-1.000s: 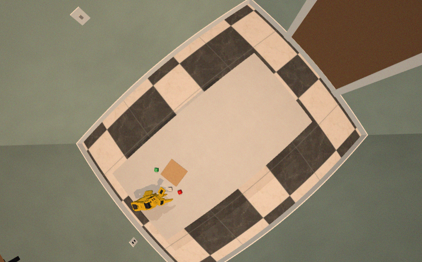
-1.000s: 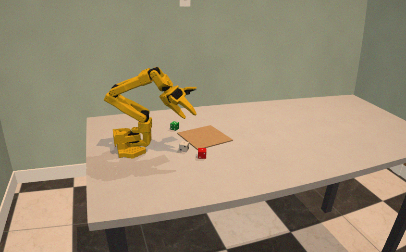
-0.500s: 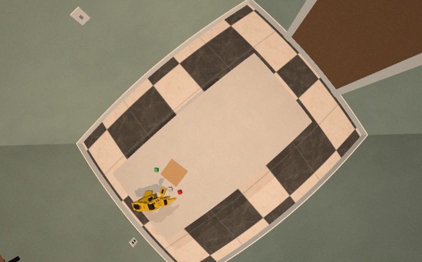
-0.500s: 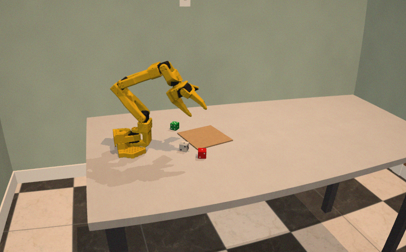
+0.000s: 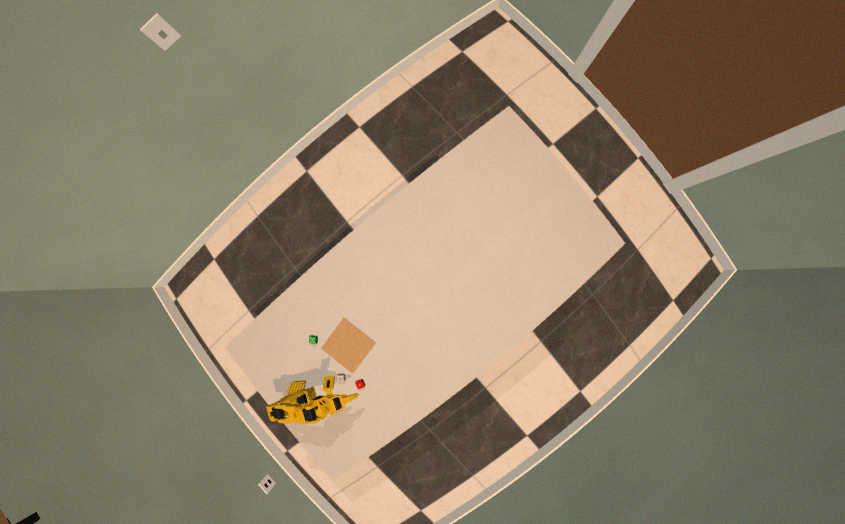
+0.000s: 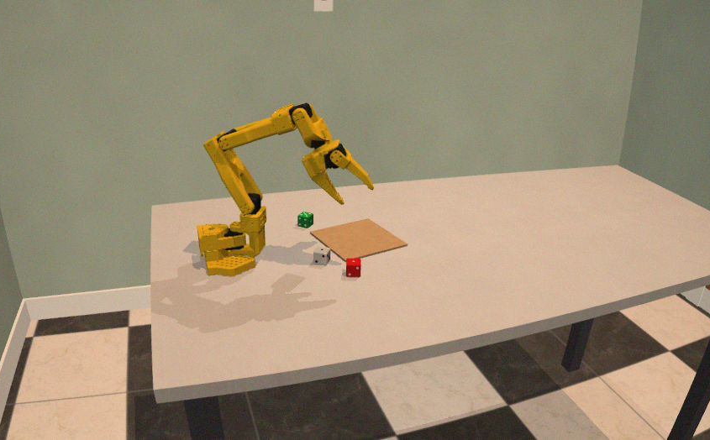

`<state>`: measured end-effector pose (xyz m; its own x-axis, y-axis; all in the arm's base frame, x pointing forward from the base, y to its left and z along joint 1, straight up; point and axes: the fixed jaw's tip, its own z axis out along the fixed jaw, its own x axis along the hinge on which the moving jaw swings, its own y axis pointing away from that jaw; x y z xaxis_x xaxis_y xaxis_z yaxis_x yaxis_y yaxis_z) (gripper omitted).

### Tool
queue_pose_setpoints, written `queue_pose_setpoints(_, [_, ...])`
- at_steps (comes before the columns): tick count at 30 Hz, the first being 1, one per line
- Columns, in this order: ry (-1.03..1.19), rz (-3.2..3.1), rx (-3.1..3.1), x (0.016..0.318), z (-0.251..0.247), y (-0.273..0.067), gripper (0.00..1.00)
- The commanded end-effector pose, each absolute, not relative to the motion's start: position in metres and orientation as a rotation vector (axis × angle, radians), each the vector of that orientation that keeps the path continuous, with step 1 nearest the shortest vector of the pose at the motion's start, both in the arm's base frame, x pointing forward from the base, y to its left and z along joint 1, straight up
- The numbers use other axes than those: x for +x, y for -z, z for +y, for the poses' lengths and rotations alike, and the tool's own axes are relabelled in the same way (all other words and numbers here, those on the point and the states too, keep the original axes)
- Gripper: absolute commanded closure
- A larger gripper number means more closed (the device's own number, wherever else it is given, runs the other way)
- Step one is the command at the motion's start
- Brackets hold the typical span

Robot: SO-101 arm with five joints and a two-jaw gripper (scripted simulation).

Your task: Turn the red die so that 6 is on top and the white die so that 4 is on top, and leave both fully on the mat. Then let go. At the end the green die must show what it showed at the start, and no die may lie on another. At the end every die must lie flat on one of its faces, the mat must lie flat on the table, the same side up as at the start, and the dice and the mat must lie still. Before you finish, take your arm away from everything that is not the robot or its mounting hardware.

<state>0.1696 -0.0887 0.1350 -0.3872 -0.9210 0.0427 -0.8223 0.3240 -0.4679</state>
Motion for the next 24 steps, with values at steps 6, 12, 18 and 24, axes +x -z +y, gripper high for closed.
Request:
queue_pose_setpoints(6, [0.669, 2.309, -1.648, 0.174, -0.095, -0.143, 0.69])
queue_pose_setpoints(12, [0.67, 2.304, -1.661, 0.174, -0.095, -0.143, 0.69])
queue_pose_setpoints(18, [0.668, 2.304, -1.662, 0.174, -0.095, -0.143, 0.69])
queue_pose_setpoints(24, [0.596, 2.339, -1.687, 0.175, -0.096, -0.133, 0.69])
